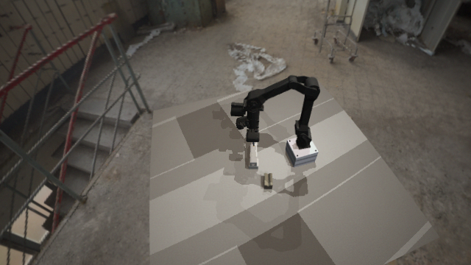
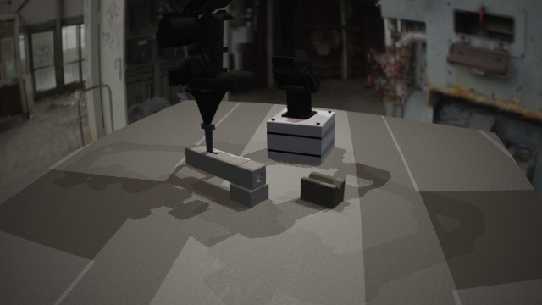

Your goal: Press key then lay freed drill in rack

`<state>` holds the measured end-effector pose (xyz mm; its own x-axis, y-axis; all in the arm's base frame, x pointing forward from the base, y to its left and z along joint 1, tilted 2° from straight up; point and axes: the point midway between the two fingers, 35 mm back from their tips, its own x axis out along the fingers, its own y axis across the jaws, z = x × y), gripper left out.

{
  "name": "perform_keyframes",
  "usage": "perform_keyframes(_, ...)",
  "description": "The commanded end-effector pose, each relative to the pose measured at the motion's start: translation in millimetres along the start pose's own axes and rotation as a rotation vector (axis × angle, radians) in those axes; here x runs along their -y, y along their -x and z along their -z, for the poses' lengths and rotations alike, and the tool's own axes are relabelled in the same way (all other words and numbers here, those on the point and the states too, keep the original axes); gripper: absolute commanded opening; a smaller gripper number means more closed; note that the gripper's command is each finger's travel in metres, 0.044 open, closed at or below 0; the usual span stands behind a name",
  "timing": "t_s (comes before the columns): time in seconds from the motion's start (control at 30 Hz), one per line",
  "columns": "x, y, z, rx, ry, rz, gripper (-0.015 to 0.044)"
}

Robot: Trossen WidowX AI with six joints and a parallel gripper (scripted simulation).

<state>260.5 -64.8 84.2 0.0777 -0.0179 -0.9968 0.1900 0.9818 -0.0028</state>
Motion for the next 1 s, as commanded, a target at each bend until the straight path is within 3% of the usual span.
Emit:
perform_keyframes(0.0,0.1,-11.1,4.6,-0.024,-0.004,0.001,0.0000)
perform_keyframes(0.97,0.6,-22.3,8.8,-0.024,-0.004,0.001,0.0000)
